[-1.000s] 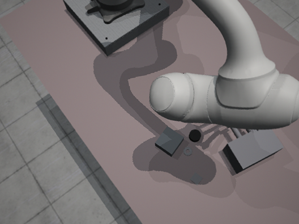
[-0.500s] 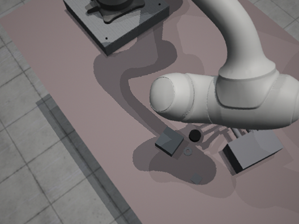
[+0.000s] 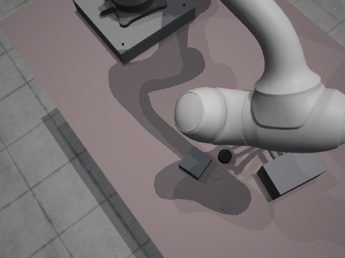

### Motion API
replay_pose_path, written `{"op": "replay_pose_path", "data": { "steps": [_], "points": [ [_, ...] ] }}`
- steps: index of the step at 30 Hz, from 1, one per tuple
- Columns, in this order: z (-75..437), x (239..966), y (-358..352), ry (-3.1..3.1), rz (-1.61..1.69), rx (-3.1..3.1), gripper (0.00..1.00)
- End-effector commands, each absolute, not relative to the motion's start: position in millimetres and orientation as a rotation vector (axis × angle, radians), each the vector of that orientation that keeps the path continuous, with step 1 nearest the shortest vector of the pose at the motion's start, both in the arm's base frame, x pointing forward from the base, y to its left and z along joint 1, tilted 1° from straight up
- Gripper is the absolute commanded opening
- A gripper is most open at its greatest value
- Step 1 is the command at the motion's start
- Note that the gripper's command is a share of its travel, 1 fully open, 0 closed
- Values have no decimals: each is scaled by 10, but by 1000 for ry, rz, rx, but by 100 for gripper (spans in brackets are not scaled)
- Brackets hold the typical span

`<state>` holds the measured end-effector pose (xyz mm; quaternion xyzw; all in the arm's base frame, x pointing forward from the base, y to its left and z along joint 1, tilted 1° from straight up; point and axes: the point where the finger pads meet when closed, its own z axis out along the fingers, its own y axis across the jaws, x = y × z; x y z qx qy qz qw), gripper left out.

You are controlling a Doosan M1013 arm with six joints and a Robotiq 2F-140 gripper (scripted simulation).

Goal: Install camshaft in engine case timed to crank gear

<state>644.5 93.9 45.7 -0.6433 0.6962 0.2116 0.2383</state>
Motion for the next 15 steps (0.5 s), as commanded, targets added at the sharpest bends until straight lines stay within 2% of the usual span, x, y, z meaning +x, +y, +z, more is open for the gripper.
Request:
{"op": "replay_pose_path", "data": {
  "steps": [1,15],
  "points": [
    [459,6476,936,1907,580,-1762,5],
    [460,6564,929,1907,580,-1762,5]
  ]
}}
